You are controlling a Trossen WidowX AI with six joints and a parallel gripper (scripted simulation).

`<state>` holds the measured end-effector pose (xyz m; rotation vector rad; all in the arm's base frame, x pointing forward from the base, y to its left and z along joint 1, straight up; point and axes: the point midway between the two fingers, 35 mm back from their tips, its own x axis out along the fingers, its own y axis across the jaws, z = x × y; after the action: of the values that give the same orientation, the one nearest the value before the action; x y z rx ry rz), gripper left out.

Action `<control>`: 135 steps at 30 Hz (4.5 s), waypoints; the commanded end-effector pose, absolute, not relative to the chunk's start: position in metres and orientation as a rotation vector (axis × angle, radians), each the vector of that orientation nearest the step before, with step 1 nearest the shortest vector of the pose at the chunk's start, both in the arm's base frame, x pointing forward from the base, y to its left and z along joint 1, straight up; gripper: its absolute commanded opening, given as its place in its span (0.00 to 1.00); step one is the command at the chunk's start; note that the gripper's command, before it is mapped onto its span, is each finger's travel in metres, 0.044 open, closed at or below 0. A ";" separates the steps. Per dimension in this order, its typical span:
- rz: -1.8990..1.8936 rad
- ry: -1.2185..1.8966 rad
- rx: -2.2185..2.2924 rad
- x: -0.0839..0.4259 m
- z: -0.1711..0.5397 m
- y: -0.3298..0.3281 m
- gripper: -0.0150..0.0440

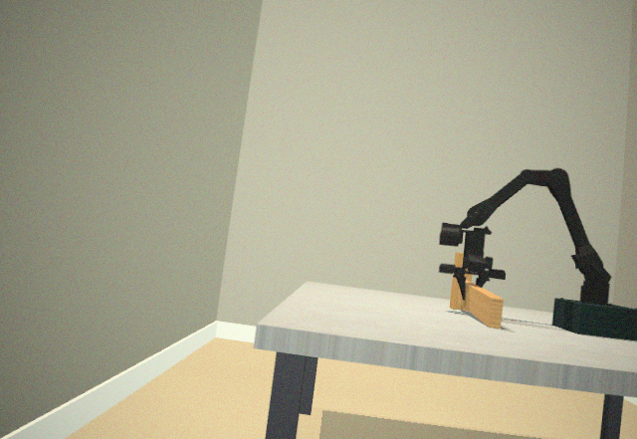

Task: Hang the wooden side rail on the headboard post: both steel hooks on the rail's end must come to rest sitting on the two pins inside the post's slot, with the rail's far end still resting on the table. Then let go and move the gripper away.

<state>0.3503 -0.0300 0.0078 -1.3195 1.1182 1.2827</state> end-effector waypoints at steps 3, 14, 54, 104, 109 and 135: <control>1.277 1.113 -1.329 0.354 0.010 -0.032 0.25; 1.277 1.114 -1.329 0.353 0.010 -0.033 0.25; 1.277 1.114 -1.329 0.353 0.010 -0.038 0.25; 1.276 1.114 -1.330 0.356 0.008 -0.041 0.25; 1.276 1.114 -1.330 0.356 0.008 -0.041 0.25; 1.276 1.114 -1.330 0.356 0.003 -0.041 0.25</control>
<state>0.3545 -0.0407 0.0035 -1.3276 1.1115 1.2855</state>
